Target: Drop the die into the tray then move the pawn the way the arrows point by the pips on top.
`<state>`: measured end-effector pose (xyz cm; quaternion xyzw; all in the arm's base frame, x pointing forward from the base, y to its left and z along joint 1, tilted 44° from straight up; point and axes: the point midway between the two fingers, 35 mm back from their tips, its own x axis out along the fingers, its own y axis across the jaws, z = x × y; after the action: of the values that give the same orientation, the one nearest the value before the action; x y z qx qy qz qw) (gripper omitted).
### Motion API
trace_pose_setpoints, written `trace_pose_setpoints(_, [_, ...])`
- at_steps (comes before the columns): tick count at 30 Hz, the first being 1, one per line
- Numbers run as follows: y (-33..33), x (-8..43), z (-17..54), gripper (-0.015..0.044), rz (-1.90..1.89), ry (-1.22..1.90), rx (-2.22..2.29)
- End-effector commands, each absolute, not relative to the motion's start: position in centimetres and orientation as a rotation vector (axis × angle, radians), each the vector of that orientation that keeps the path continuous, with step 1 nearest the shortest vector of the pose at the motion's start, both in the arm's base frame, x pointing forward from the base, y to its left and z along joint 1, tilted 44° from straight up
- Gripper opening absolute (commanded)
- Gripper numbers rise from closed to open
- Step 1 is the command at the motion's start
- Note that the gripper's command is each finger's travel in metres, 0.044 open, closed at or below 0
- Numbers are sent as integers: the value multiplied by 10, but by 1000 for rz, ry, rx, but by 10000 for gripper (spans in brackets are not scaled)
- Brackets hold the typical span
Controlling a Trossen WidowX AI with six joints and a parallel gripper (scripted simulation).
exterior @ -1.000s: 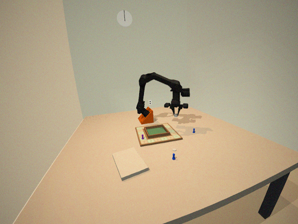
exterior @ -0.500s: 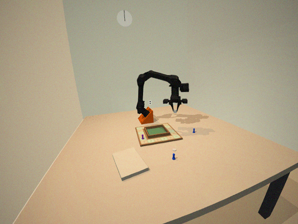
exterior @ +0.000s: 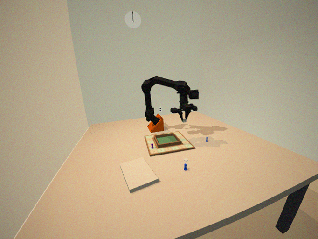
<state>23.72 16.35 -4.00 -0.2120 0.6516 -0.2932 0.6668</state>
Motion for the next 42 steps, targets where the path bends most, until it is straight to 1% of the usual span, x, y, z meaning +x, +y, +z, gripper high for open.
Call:
trace_pose_setpoints(1, [155, 242, -35, 0, -588, 1508, -555])
trace_pose_setpoints(21, [110, 262, -7, 0, -153, 1672, -980])
trace_pose_setpoints(42, [60, 273, 20, 0, 344, 1755, -1418])
